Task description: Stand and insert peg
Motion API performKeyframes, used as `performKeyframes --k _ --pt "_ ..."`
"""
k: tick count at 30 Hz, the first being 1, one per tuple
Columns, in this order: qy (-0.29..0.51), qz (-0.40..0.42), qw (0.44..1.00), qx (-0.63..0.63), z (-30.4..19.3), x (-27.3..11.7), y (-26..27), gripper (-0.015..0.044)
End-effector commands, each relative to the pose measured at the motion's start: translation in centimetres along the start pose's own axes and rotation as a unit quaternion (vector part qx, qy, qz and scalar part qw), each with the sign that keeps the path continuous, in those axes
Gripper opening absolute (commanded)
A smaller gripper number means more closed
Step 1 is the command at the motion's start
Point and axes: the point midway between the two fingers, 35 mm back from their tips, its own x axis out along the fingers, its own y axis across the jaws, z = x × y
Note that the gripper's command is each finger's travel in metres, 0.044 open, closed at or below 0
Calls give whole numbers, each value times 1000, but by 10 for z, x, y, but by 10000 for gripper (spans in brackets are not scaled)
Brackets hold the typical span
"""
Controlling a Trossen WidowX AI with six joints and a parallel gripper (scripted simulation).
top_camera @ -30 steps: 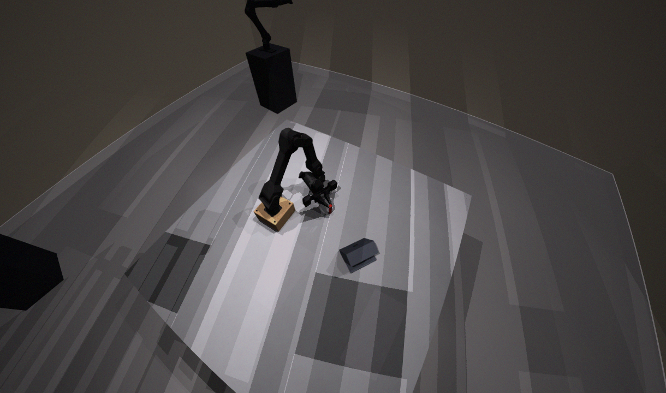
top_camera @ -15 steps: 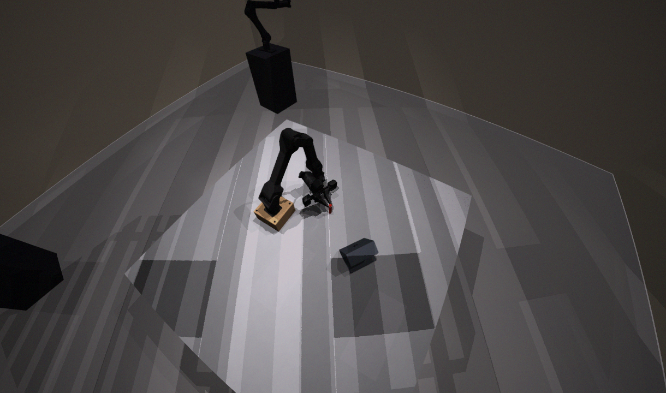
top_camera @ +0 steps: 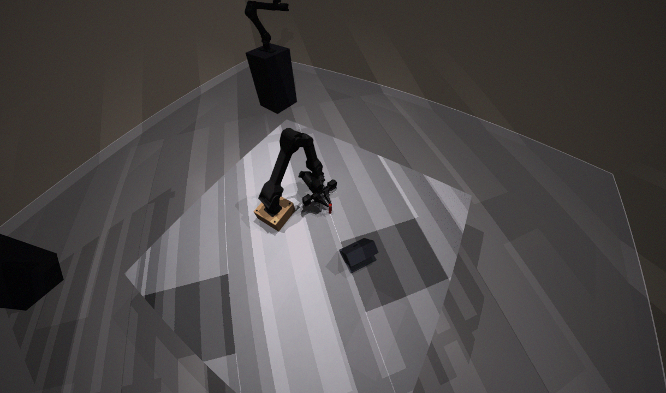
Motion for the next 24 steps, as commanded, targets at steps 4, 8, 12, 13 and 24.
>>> performKeyframes --k 4,8,12,13,24 --pt "0 0 1000 0 0 0 0 130" --pt "0 0 1000 0 0 0 0 130" --pt "0 0 1000 0 0 0 0 130" --pt "0 0 1000 0 0 0 0 130" --pt "0 0 1000 0 0 0 0 130"
